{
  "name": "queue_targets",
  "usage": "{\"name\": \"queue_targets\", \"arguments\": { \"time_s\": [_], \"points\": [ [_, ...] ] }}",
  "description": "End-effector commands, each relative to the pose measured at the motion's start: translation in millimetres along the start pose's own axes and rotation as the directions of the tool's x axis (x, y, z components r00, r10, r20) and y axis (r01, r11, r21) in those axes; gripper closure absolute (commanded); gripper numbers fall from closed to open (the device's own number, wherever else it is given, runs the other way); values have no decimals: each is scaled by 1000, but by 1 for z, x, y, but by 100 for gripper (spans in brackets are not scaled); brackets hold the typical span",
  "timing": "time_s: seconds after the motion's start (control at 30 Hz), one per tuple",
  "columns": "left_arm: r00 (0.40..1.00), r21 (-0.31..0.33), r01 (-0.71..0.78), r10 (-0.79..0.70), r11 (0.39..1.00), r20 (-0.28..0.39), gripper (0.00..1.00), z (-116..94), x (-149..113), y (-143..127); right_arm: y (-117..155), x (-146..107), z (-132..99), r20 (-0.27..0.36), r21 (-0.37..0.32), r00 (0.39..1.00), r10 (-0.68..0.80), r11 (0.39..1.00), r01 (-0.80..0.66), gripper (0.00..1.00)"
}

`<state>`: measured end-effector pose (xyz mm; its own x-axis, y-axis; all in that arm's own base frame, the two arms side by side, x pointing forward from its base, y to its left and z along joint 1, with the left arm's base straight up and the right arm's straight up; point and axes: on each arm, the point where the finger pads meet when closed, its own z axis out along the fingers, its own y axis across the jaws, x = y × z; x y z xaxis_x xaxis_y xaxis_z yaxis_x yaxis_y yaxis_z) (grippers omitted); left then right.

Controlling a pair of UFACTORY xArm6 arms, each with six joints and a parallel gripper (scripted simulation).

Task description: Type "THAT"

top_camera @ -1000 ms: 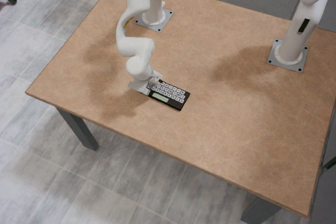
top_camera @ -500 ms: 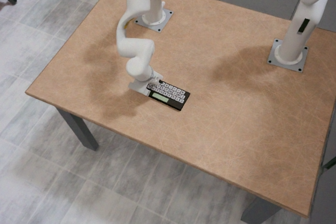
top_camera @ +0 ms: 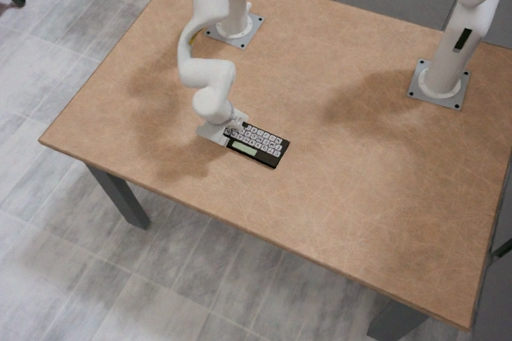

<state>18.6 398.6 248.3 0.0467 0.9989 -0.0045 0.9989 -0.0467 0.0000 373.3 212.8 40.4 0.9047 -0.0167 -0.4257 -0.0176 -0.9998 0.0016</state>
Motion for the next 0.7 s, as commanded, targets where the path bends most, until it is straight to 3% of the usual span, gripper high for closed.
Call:
{"name": "queue_targets", "arguments": {
  "time_s": [0.0,0.67],
  "points": [
    [1000,0,0,0,1000,-4,0,-2,1,0,-1,1,-1,-3,1,1000,-1,1000,1,100],
    [1000,0,0,0,1000,-4,0,-2,1,0,-1,1,-1,-3,2,1000,-1,1000,1,100]
  ]
}}
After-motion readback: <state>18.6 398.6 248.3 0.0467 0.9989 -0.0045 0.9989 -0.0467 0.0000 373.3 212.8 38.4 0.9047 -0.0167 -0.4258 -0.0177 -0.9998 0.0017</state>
